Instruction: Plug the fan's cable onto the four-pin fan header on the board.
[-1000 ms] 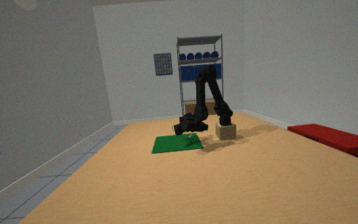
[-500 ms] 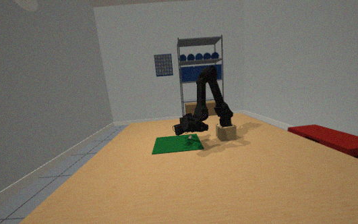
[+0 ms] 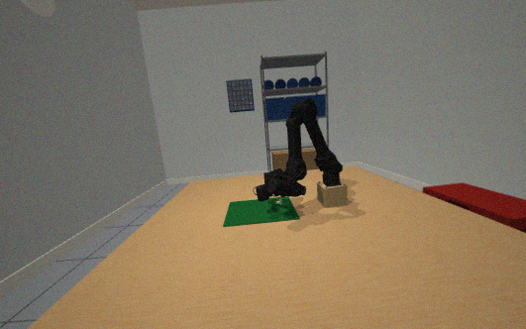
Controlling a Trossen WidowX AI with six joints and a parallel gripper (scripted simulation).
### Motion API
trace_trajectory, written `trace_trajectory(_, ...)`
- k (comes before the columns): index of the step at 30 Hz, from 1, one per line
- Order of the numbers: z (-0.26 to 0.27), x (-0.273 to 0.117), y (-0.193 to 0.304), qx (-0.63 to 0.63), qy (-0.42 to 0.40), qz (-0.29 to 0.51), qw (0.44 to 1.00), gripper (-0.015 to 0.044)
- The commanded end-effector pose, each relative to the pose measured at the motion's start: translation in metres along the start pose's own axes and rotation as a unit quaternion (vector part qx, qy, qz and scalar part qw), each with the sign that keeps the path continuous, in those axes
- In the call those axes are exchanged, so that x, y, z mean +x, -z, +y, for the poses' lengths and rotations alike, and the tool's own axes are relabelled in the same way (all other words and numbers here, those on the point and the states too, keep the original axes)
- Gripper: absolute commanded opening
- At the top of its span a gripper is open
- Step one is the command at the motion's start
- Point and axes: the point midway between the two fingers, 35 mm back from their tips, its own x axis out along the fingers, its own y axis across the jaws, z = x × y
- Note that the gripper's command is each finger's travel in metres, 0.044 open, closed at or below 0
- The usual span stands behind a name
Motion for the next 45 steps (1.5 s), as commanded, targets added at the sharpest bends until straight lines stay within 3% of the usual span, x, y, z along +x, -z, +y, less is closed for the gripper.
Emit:
trace_trajectory(1, -0.002, 0.001, 0.004, -0.005, 0.0, 0.002, 1.0, 0.0)
trace_trajectory(45, -0.003, 0.008, 0.04, -0.005, 0.0, 0.002, 1.0, 0.0)
